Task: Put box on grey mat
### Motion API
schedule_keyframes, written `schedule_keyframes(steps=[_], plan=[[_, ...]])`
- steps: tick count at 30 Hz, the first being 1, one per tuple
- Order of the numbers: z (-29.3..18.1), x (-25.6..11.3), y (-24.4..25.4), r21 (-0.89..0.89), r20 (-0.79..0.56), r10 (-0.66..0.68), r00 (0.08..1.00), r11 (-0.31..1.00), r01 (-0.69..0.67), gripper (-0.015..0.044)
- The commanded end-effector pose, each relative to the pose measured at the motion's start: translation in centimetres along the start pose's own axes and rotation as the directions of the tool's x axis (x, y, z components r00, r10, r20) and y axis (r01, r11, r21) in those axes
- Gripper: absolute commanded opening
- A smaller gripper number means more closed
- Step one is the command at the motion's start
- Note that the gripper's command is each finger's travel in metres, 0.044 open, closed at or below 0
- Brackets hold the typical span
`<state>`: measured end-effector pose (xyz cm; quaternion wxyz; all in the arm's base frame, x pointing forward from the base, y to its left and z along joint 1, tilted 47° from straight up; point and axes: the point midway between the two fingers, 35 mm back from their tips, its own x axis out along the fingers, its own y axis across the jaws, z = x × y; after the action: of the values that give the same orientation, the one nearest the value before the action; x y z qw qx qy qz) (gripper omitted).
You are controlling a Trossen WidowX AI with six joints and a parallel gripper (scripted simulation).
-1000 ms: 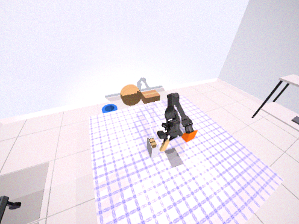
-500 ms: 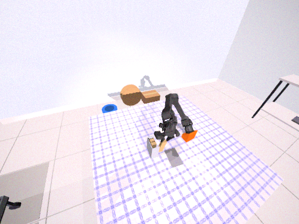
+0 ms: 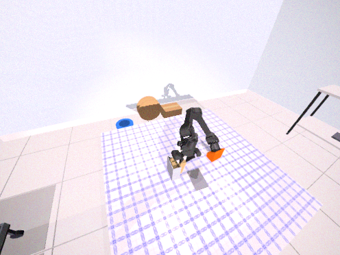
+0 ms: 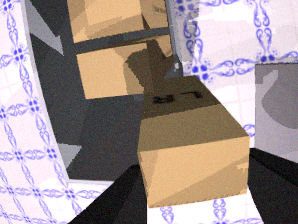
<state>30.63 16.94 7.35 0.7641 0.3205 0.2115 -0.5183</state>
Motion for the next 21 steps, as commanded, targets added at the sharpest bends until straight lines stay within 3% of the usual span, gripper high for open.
schedule_keyframes(steps=[1,21], plan=[[0.0,0.3,0.8,-0.007,0.008,-0.001,1.000,1.000,0.001,0.0151],[0.0,2.4,1.6,-0.007,0.008,-0.001,1.000,1.000,0.001,0.0151]])
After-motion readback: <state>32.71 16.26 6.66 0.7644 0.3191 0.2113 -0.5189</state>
